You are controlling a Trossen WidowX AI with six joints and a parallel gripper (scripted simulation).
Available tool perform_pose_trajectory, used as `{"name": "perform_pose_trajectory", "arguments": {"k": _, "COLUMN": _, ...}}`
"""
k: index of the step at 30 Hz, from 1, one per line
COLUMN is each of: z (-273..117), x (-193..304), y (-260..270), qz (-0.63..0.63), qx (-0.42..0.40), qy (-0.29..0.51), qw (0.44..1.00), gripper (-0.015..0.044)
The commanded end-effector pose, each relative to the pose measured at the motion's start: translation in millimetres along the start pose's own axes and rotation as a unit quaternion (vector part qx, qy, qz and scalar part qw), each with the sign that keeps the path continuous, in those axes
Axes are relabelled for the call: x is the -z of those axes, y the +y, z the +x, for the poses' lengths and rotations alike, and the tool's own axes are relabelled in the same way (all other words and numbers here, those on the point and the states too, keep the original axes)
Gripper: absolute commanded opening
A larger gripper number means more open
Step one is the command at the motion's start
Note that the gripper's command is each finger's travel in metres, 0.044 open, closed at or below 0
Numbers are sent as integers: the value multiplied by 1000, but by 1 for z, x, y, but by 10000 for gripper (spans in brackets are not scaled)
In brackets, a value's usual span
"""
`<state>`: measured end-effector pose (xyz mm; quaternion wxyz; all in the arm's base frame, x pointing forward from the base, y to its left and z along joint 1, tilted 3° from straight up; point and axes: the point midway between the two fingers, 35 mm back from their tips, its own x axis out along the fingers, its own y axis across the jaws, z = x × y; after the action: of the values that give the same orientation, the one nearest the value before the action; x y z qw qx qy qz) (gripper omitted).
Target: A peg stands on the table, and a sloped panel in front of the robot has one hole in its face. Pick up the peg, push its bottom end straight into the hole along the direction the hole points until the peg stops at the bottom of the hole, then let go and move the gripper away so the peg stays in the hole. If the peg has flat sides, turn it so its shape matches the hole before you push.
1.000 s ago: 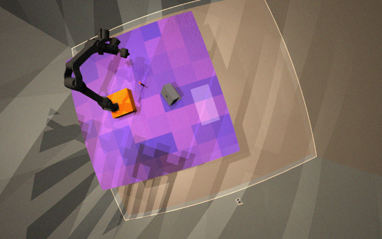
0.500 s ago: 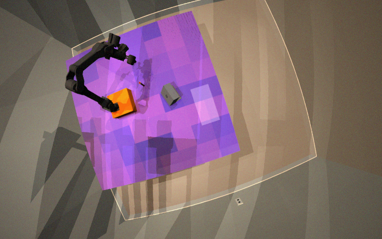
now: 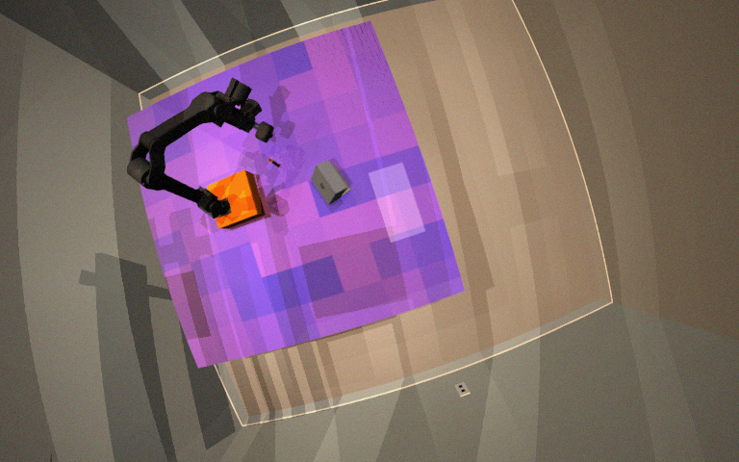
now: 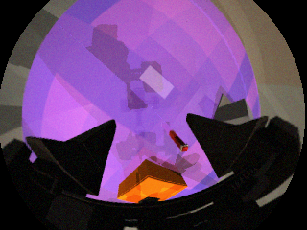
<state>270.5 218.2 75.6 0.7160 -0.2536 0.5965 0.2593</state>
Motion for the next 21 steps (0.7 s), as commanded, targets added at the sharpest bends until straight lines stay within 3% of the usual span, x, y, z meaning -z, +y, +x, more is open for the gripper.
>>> {"name": "perform_pose_trajectory", "arguments": {"k": 1, "z": 1, "x": 11, "y": -11, "qz": 6, "qx": -3, "qy": 14, "qw": 1000, "gripper": 440}}
{"name": "perform_pose_trajectory", "arguments": {"k": 21, "z": 1, "x": 71, "y": -70, "qz": 56, "qx": -26, "qy": 81, "qw": 995, "gripper": 440}}
